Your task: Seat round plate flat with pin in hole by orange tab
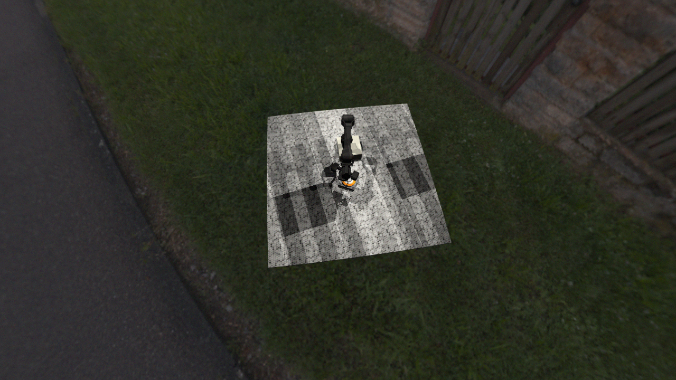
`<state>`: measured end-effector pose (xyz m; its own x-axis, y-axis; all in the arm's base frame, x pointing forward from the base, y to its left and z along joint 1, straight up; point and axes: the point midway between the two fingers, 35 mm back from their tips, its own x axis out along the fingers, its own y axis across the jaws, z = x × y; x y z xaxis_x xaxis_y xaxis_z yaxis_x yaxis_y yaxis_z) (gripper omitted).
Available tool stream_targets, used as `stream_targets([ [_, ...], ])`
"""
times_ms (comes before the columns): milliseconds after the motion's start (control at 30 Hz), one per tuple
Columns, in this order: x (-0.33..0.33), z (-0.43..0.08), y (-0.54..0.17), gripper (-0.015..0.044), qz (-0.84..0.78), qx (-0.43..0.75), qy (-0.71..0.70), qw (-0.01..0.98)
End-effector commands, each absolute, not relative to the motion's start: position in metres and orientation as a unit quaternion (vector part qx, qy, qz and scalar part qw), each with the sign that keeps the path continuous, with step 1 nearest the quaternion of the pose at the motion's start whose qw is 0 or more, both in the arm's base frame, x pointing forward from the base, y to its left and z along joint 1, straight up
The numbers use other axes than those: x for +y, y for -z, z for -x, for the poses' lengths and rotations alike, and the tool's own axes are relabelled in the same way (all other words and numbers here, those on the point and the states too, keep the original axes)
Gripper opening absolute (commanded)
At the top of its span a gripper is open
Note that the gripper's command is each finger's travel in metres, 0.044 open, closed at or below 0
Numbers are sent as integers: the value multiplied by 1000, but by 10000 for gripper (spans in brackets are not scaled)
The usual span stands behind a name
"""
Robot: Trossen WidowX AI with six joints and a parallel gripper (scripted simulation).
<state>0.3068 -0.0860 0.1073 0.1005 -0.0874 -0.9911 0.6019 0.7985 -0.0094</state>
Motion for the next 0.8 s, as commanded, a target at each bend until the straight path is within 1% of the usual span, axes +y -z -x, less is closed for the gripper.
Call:
stream_targets([
  [0,-53,-335,-58,0,-33,693,38,719],
  [467,-48,-336,-56,0,-27,694,31,718],
  [767,-49,-337,-8,0,-27,695,31,718],
])
